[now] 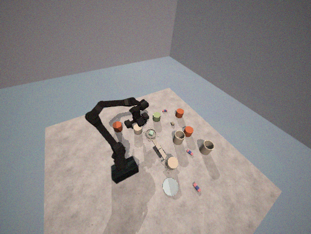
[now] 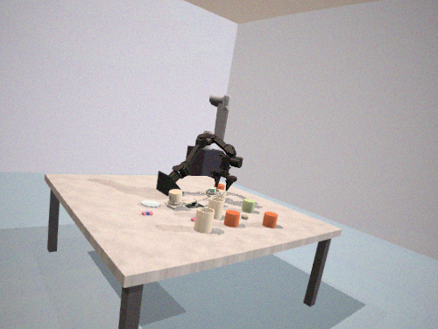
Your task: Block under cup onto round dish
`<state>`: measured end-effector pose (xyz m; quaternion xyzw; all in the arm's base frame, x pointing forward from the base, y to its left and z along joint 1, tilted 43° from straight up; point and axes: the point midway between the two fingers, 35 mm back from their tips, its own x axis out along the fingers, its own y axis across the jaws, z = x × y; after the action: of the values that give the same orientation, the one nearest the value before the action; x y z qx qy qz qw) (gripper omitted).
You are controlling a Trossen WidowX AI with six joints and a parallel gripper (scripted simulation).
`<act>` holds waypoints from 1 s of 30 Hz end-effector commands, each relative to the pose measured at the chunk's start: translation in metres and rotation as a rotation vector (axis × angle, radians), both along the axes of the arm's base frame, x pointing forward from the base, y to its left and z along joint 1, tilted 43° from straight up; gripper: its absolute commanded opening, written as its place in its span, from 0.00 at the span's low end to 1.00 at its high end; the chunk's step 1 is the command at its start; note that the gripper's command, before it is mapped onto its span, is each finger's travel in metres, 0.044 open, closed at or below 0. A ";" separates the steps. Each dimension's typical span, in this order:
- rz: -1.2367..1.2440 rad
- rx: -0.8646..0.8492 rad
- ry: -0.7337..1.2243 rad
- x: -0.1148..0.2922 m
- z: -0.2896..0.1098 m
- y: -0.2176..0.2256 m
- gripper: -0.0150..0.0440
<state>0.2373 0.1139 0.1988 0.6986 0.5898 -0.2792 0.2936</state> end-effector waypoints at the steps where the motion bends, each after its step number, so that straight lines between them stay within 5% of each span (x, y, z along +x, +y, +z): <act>1: -0.013 -0.008 -0.006 0.004 0.003 -0.006 0.91; 6: -0.035 -0.061 -0.042 0.022 -0.001 -0.027 0.69; 30: 0.475 -0.098 -0.419 0.039 -0.036 -0.133 0.69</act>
<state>0.2750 -0.0094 0.1626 0.5793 0.6478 -0.1086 0.4826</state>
